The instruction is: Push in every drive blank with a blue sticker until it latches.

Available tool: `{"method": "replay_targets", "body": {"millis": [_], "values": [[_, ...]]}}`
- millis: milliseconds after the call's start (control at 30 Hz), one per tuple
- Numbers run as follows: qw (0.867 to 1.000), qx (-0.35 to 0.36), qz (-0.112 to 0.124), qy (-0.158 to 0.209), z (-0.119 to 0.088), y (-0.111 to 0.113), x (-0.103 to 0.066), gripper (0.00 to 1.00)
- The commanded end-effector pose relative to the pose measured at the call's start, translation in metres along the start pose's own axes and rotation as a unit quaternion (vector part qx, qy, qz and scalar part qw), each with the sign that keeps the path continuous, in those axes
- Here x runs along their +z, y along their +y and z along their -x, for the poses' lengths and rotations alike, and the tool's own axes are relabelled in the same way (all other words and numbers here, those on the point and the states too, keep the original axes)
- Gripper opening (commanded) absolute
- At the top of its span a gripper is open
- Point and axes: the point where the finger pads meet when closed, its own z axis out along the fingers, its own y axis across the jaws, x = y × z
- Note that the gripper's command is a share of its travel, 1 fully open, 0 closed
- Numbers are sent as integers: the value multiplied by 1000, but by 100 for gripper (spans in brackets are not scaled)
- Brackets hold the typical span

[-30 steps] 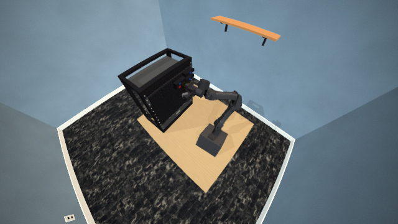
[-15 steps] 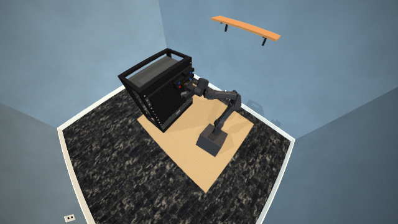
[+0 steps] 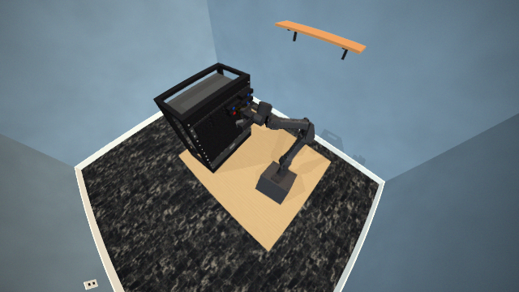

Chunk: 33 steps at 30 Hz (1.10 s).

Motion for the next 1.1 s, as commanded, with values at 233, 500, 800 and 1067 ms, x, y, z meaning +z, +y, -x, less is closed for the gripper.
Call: {"method": "replay_targets", "body": {"millis": [233, 500, 800, 1067], "values": [[999, 30, -29, 1, -8, -27, 15, 0], [999, 30, -30, -2, -5, -28, 13, 0], [999, 30, -30, -2, -5, -28, 13, 0], [999, 30, -30, -1, -6, -28, 14, 0]]}}
